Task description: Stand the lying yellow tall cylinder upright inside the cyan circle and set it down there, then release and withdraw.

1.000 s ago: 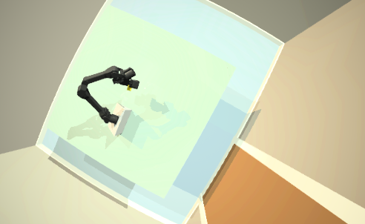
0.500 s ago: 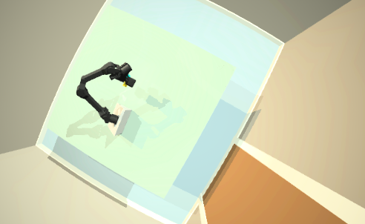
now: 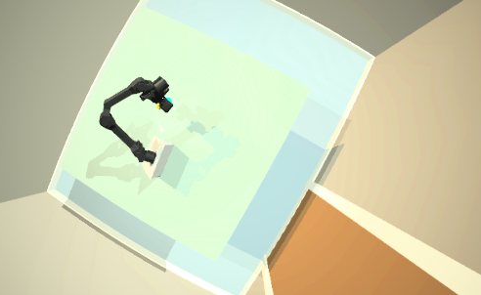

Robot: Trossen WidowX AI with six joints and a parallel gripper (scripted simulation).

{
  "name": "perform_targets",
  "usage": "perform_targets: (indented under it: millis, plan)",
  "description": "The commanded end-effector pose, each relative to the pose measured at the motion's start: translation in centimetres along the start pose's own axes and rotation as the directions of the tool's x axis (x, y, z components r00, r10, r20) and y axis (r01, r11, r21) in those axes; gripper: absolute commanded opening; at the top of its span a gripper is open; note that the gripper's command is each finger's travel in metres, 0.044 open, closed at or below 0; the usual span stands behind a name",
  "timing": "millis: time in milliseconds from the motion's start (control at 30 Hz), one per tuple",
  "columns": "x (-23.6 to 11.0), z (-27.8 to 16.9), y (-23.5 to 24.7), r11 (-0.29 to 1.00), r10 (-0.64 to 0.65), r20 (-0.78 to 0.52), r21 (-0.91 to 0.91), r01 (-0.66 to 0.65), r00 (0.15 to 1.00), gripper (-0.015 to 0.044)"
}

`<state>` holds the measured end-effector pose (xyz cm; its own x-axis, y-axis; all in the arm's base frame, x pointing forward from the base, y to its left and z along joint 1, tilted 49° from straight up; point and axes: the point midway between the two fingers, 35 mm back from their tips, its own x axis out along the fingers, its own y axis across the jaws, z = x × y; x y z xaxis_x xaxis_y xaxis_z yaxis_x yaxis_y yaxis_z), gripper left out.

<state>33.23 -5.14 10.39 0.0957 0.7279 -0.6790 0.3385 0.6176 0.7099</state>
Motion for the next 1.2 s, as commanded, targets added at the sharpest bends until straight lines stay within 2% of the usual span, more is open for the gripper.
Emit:
perform_targets:
  millis: [0, 333, 1167]
  plan:
    - [-0.1, 0.1, 1.1, 0.999, 0.007, 0.002, 0.047, -0.007, 1.000, 0.0105]
    - [0.0, -0.2, 3.6, 0.984, 0.020, -0.005, 0.177, -0.019, 1.000, 0.0105]
    - [1.6, -0.5, 2.8, 0.983, -0.112, 0.037, 0.149, 0.105, 0.993, 0.0105]
